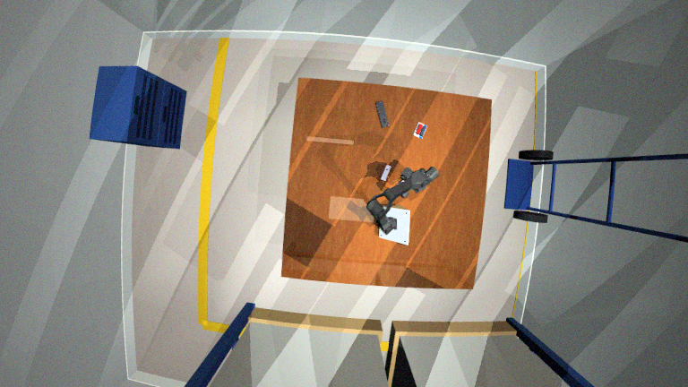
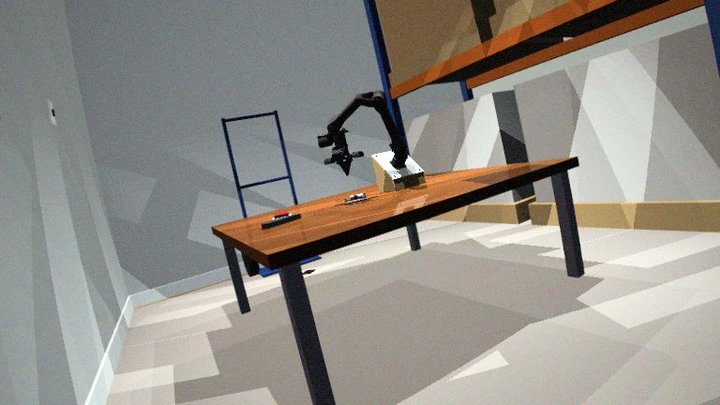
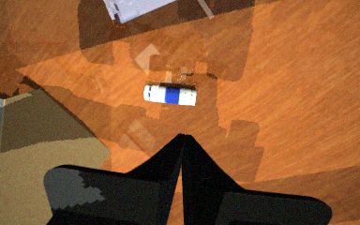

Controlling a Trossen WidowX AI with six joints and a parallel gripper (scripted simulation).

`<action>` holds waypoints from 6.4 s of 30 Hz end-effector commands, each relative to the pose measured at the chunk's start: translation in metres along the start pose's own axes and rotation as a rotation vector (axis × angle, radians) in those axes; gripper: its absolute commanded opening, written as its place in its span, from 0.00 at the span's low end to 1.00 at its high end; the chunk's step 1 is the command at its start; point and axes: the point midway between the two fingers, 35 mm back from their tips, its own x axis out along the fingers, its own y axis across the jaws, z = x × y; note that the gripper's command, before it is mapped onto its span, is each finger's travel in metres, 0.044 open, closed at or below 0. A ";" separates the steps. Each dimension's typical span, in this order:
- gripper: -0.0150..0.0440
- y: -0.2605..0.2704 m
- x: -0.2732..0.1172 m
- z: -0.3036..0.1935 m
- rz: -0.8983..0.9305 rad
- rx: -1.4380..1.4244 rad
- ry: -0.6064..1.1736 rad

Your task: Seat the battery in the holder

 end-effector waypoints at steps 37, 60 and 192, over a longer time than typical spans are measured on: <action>0.64 0.021 0.066 -0.002 0.001 1.540 0.006; 0.64 0.020 0.096 -0.002 0.000 1.540 0.006; 0.36 0.047 0.098 0.114 0.276 1.068 0.480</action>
